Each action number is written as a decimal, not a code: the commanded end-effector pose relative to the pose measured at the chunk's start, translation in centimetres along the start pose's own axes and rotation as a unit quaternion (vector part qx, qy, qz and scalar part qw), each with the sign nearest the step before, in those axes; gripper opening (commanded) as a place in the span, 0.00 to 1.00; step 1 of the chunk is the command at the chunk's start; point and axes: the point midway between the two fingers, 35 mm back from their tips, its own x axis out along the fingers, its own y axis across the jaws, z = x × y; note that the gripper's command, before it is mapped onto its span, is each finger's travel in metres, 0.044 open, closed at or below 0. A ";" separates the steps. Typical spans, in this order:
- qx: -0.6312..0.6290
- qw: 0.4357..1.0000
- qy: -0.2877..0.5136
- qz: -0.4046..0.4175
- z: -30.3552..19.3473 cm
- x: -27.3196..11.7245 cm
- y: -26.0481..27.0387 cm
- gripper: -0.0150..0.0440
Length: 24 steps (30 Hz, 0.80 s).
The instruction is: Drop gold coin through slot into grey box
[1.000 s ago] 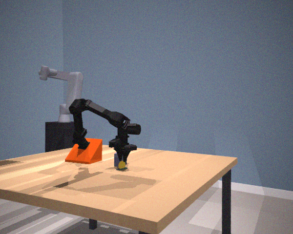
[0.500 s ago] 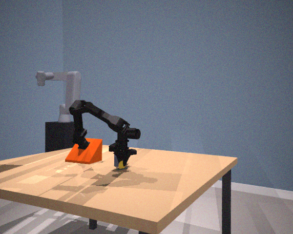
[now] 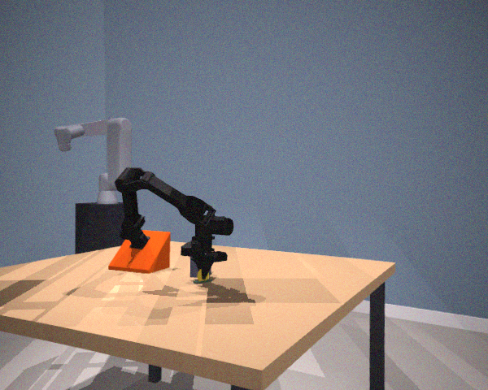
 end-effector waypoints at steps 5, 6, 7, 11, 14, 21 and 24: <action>-0.002 1.000 -0.002 0.001 0.0 0.0 0.0 0.25; -0.002 1.000 -0.002 0.001 0.0 0.0 0.0 0.25; -0.002 1.000 -0.001 0.001 0.0 -0.2 0.0 0.25; -0.002 1.000 -0.001 0.001 -0.1 -1.1 0.2 0.25; -0.002 1.000 0.000 0.001 -0.2 -1.9 0.2 0.25; -0.002 1.000 0.001 0.000 -0.3 -3.6 0.3 0.25; -0.002 1.000 0.001 0.000 -0.3 -4.4 0.3 0.25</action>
